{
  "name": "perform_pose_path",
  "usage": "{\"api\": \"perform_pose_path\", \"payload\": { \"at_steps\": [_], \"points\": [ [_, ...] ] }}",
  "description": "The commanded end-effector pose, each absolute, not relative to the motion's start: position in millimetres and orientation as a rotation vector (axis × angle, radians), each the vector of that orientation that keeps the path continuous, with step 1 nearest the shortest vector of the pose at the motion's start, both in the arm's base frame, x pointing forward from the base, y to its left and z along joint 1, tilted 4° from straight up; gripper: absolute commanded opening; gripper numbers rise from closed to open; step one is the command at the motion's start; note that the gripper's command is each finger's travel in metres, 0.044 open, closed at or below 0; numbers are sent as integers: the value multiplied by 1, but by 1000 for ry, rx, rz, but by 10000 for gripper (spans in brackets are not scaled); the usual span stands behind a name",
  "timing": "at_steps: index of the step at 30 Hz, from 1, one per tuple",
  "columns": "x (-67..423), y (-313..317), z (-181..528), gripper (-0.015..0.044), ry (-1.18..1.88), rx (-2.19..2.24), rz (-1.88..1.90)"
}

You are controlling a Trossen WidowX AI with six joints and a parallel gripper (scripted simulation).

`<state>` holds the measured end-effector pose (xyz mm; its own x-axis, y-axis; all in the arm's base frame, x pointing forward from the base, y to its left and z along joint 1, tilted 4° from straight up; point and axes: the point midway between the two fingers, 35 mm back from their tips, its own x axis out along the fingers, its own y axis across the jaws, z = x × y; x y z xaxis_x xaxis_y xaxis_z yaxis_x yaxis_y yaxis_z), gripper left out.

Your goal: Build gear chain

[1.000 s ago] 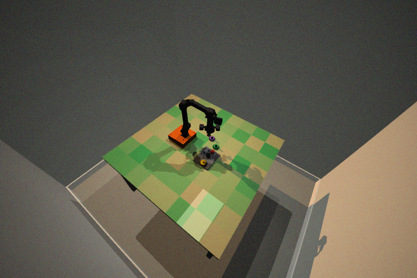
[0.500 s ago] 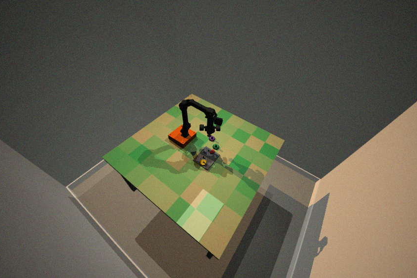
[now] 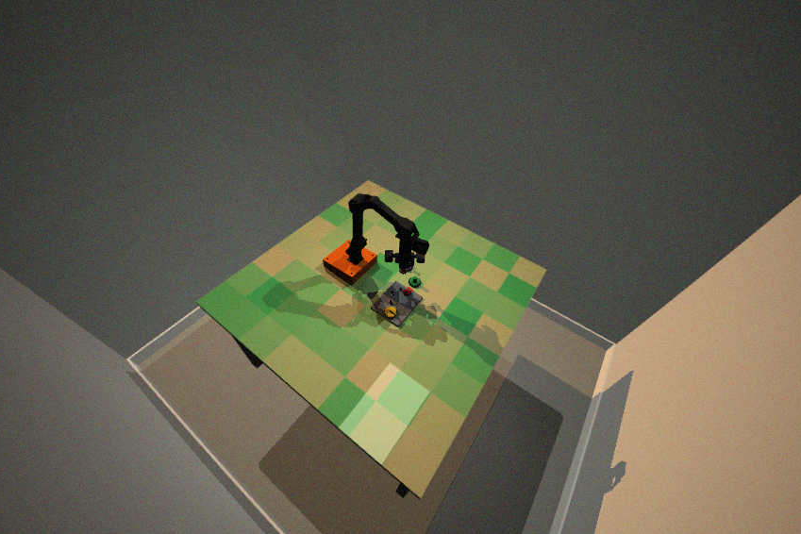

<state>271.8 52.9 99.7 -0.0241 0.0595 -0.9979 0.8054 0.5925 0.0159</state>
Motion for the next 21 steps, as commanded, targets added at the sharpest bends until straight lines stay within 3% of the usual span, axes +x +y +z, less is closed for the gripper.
{"api": "perform_pose_path", "payload": {
  "at_steps": [1, 21],
  "points": [
    [275, 45, 88, 0, 1504, 758, -708],
    [291, 17, 56, 0, 1503, 757, -709]
  ]
}}
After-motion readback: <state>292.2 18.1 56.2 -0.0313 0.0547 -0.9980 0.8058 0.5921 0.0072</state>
